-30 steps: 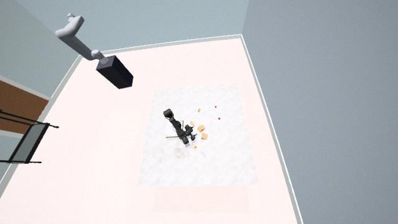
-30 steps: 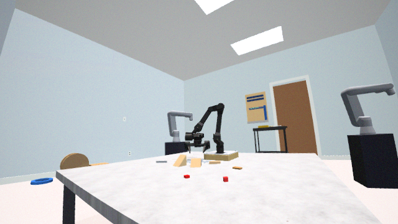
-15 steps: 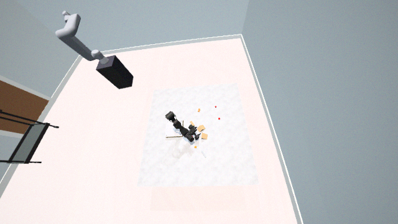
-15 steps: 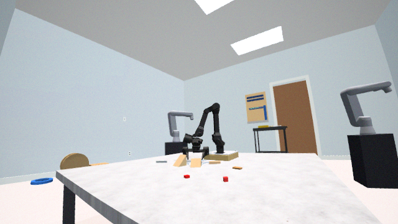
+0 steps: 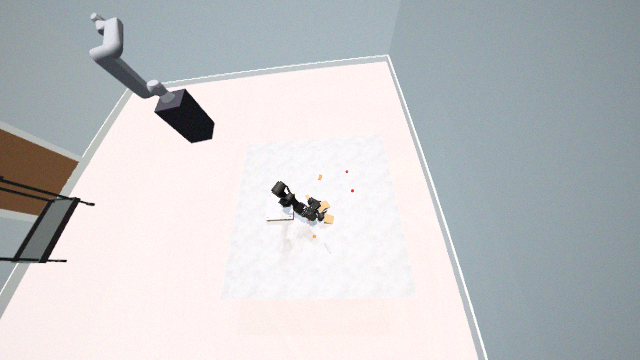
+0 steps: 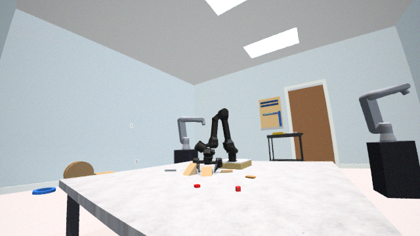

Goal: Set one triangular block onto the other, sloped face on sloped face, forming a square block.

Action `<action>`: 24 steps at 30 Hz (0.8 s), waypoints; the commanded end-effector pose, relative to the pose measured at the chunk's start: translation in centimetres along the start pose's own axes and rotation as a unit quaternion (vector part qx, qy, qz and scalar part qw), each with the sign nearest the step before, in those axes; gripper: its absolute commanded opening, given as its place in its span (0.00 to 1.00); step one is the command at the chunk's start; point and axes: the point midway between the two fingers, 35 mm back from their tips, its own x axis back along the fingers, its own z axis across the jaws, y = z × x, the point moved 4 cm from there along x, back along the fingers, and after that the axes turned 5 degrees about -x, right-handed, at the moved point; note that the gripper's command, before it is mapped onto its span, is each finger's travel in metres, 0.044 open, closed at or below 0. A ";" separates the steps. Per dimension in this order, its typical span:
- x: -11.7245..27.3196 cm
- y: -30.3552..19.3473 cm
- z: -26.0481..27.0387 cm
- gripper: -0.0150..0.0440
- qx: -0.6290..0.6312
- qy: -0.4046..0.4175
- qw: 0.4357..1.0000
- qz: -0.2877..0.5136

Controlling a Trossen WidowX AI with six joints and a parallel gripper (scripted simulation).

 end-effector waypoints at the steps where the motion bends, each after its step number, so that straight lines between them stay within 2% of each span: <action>1: -0.2 -0.2 0.2 1.00 -0.006 0.001 1.000 0.004; 17: -0.2 -0.2 0.2 1.00 -0.006 0.001 1.000 0.004; 23: -0.2 -0.1 0.2 0.73 -0.003 0.003 1.000 0.002; 24: -0.2 -0.1 0.2 0.72 -0.003 0.003 1.000 0.002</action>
